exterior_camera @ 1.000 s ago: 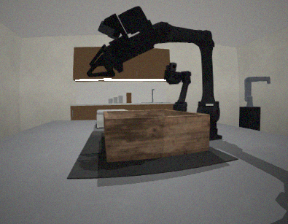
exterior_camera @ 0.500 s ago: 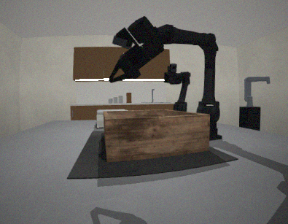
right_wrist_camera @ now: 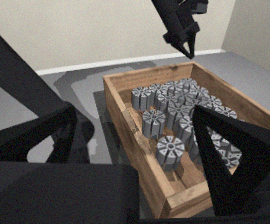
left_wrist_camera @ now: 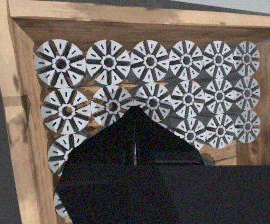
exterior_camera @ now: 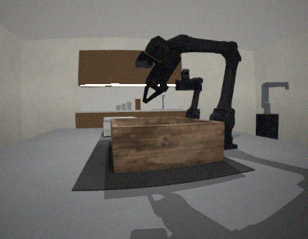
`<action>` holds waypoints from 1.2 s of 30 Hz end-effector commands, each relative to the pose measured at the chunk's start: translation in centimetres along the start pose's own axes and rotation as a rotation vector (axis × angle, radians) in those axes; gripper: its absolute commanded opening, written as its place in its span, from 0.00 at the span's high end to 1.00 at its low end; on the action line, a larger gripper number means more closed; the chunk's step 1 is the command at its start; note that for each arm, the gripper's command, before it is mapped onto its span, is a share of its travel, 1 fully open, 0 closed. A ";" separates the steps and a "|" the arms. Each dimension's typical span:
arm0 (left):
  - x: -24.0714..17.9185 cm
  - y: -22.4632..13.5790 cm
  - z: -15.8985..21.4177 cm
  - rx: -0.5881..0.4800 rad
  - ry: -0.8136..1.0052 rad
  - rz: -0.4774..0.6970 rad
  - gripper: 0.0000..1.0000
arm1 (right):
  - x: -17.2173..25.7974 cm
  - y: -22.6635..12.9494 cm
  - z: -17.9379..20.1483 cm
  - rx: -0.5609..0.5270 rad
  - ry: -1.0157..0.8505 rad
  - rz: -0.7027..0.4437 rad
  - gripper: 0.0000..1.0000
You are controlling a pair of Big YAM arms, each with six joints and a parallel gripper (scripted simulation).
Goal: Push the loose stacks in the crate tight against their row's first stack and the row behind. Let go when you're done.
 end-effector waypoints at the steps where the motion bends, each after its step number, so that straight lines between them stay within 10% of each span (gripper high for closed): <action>1: -4.2 -0.4 2.1 0.104 0.080 -0.043 1.00 | 0.6 -0.4 -0.1 0.006 0.025 0.028 0.00; 26: -17.0 2.7 13.5 0.589 0.293 -0.256 1.00 | -0.4 -0.2 4.8 0.075 0.062 0.200 0.00; 36: -18.0 2.6 13.3 0.597 0.347 -0.261 1.00 | -0.4 -0.1 3.2 0.030 0.061 0.209 0.00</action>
Point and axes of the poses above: on each arm, the point where the finger pads meet when closed, its own y axis out along the fingers, its own x axis across the jaws, z = x × y, the point moved 7 cm from there along -y, back along the fingers, and after that the axes turned 9 degrees about y, right-handed, at the moved point
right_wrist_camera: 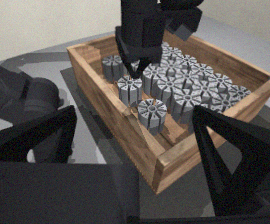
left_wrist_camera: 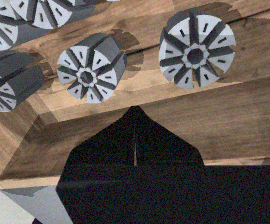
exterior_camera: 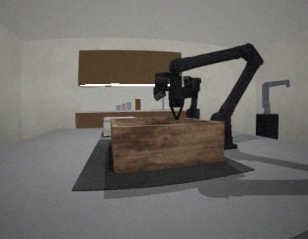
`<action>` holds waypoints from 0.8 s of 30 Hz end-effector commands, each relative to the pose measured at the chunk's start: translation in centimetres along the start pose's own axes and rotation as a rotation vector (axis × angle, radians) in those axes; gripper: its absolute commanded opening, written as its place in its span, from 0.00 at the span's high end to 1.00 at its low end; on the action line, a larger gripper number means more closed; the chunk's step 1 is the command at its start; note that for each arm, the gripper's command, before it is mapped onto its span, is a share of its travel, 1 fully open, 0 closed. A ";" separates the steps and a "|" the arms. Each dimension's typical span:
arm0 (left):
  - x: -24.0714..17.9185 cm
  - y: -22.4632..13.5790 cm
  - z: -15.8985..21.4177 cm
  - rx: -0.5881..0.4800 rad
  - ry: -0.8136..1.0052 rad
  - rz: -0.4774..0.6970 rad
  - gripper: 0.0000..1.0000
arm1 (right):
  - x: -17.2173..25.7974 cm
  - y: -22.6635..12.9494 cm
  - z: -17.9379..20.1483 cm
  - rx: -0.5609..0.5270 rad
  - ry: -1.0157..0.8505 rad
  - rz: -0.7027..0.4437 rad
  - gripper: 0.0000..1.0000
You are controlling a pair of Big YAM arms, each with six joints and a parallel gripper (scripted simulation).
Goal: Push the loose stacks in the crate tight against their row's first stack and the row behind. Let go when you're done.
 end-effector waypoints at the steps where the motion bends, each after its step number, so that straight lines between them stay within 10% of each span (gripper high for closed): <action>1: -0.2 -0.8 -0.6 -0.006 -0.012 -0.008 1.00 | 0.6 0.1 -1.8 -0.054 0.014 -0.014 0.00; 24: 0.3 5.3 -0.2 0.006 -0.022 -0.004 1.00 | 0.4 0.0 -1.7 -0.045 0.004 -0.008 0.00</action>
Point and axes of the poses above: on each arm, the point where the finger pads meet when closed, its own y axis out along the fingers, its own x axis across the jaws, z = x × y, the point moved 7 cm from there along -y, back along the fingers, and after that the axes turned 9 degrees about y, right-handed, at the moved point
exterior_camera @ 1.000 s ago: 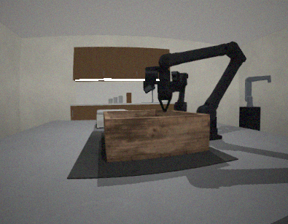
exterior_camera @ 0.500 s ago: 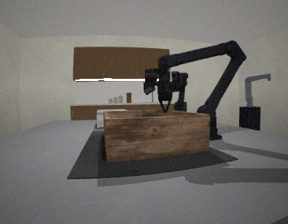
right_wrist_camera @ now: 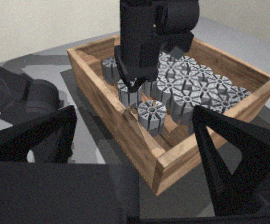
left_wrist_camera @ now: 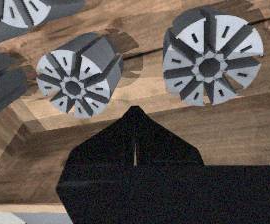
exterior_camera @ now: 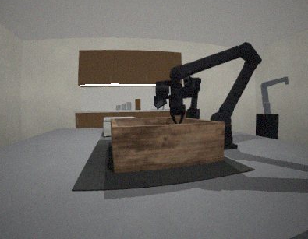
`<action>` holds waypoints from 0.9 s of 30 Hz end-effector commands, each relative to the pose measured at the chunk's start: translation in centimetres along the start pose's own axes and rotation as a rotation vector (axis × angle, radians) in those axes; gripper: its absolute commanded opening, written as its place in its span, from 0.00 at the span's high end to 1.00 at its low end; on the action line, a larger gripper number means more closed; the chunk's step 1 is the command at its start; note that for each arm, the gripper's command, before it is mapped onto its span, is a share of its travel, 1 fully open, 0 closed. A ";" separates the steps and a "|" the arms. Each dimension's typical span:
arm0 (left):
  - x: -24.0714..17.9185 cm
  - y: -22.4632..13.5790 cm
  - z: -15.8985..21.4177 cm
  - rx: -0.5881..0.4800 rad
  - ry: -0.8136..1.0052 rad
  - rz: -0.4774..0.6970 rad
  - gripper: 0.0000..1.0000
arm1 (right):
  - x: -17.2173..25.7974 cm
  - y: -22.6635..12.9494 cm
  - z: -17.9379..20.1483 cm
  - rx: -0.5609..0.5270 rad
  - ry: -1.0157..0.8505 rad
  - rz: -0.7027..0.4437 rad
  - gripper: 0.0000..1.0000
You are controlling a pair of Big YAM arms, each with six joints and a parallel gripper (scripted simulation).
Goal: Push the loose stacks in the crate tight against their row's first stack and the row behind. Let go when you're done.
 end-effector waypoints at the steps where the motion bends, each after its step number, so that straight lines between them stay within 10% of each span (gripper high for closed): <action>1: 0.7 1.9 -0.6 -0.009 0.001 -0.004 1.00 | 0.4 0.1 -1.6 -0.038 0.002 -0.008 0.00; 27: 1.1 3.5 -1.1 -0.044 0.002 -0.011 1.00 | 0.4 0.1 -1.6 -0.038 0.002 -0.008 0.00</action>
Point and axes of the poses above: on each arm, the point where the finger pads meet when closed, its own y axis out along the fingers, its own x axis across the jaws, z = x × y, the point moved 7 cm from there along -y, back along the fingers, and after that the axes turned 9 degrees about y, right-handed, at the moved point
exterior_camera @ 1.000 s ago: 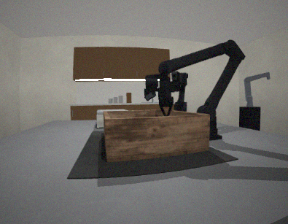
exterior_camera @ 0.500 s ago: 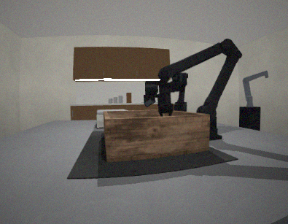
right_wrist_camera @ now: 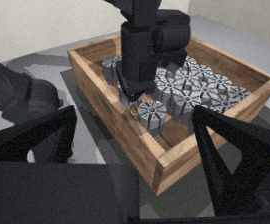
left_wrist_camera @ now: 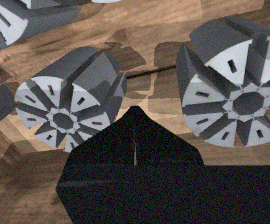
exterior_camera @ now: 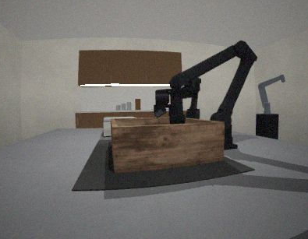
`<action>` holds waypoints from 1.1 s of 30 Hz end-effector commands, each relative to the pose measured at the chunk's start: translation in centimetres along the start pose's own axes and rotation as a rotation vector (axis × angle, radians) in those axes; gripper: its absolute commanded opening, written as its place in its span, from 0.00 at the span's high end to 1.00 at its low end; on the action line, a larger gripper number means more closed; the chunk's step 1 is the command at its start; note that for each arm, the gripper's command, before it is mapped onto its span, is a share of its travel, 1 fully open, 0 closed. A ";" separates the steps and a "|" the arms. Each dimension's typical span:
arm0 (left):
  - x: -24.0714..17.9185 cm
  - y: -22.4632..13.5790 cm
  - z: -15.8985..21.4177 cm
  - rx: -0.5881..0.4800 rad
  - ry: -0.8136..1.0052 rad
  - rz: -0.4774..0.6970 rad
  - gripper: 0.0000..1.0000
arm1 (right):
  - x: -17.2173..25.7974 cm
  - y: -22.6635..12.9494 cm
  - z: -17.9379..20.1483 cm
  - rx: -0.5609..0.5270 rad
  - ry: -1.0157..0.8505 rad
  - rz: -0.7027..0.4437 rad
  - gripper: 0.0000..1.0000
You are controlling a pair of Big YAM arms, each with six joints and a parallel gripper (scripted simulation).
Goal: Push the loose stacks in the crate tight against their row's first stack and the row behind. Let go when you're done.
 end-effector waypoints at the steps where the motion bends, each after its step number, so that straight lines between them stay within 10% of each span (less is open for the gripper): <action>1: 0.4 -0.8 -0.8 -0.036 0.007 -0.010 1.00 | 0.4 0.1 -1.6 -0.038 0.002 -0.008 0.00; 33: 2.4 -0.8 -1.4 -0.061 -0.011 -0.015 1.00 | 0.4 0.1 -1.6 -0.038 0.002 -0.008 0.00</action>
Point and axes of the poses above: on each arm, the point where the finger pads meet when closed, its own y axis out along the fingers, its own x axis across the jaws, z = x × y, the point moved 7 cm from there along -y, back along the fingers, and after that the axes turned 9 degrees about y, right-handed, at the moved point
